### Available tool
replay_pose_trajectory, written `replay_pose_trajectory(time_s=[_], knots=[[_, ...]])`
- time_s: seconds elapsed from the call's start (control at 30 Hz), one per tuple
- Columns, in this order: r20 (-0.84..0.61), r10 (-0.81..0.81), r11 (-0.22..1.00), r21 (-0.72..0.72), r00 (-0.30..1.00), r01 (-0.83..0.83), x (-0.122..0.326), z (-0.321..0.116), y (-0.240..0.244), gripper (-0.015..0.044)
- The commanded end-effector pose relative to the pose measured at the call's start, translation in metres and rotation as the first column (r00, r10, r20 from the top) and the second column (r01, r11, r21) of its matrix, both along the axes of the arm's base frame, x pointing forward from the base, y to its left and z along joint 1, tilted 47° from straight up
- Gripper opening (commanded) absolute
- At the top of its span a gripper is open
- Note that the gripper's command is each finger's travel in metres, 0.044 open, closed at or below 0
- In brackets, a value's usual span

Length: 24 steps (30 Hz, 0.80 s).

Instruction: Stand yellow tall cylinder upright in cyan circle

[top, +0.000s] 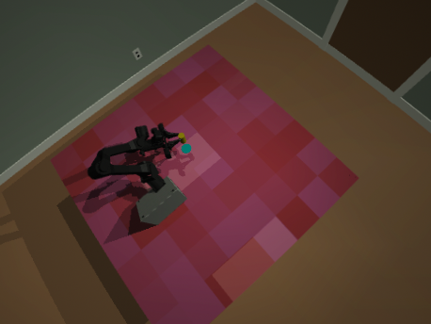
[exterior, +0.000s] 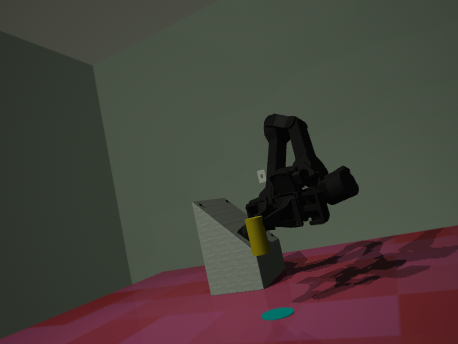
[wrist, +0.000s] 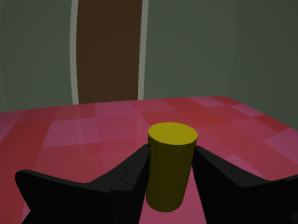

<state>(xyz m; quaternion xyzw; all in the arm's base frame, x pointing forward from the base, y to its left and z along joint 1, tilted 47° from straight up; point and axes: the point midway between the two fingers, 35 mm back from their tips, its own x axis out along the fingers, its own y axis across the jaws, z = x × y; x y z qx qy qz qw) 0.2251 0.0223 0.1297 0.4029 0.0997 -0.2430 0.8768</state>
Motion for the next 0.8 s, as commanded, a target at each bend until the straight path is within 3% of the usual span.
replay_pose_trajectory(time_s=[0.0, 0.77], knots=[[0.024, -0.010, 1.000, 0.012, 1.000, 0.010, -0.0012, 0.0014, -0.0006, 0.0105], [0.017, -0.013, 1.000, 0.017, 1.000, 0.012, 0.0027, -0.0060, 0.0092, 0.0105]])
